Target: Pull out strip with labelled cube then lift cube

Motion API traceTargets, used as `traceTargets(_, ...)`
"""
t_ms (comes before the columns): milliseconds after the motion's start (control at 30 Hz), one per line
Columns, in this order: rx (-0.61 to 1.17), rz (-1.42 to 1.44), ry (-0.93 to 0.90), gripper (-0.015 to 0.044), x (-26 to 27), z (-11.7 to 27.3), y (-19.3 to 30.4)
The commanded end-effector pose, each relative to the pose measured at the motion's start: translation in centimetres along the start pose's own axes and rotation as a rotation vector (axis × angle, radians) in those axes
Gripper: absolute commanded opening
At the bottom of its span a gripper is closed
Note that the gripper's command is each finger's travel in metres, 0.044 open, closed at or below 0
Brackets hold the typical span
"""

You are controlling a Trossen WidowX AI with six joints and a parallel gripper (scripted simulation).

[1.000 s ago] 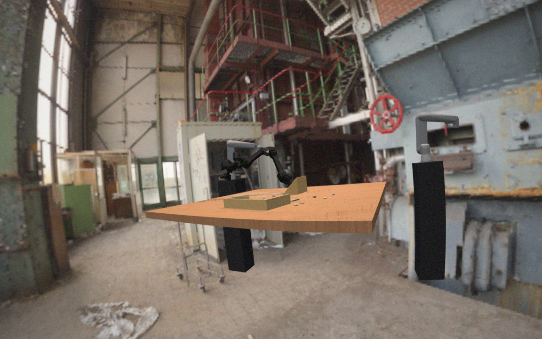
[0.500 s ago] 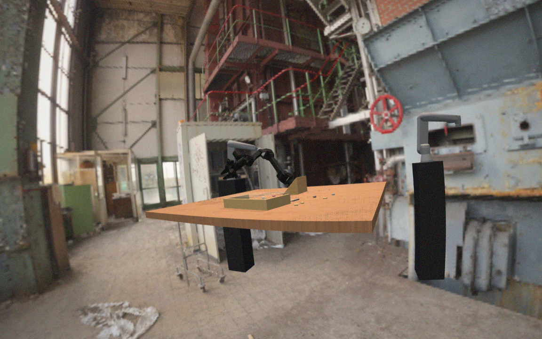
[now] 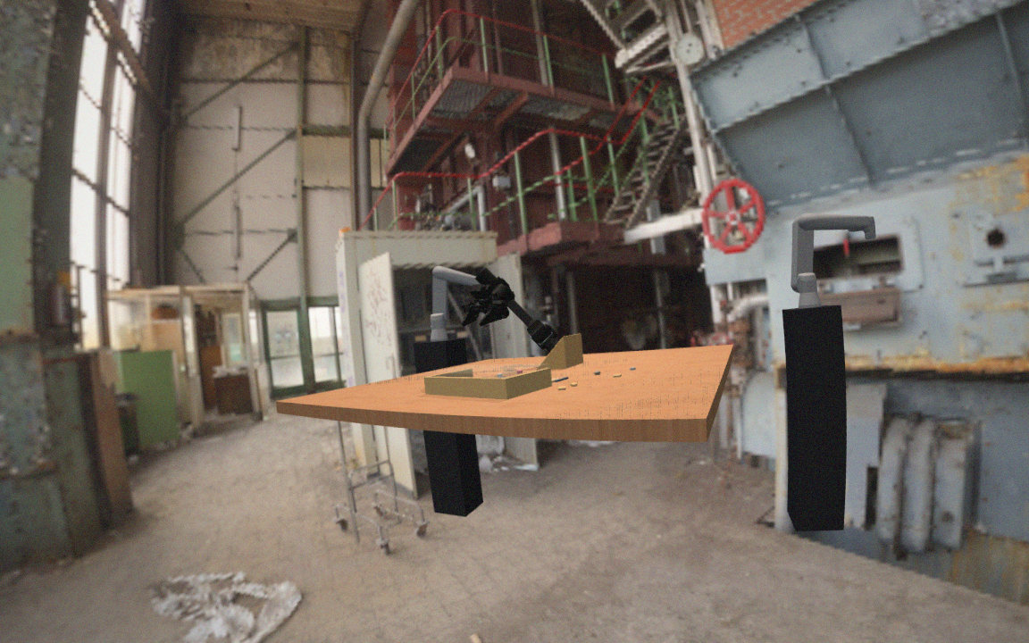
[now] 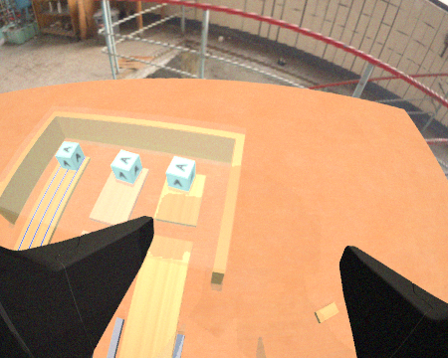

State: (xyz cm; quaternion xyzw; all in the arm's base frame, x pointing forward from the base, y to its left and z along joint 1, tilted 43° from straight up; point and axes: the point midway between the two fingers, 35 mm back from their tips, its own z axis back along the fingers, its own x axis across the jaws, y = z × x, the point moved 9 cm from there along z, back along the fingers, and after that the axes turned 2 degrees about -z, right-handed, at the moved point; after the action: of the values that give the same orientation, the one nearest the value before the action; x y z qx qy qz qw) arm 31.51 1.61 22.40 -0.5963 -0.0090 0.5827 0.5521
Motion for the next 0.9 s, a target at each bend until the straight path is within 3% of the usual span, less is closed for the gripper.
traceTargets(0,0.01,0.03,-0.11,0.04,4.6,2.8,1.4)
traceTargets(200,0.011,0.092,-0.243,0.04,10.0,7.8,4.3)
traceTargets(400,0.011,0.094,-0.246,0.04,10.1,8.0,4.4)
traceTargets(867,0.394,0.061,-0.261,0.0032,17.2,2.1,-0.5)
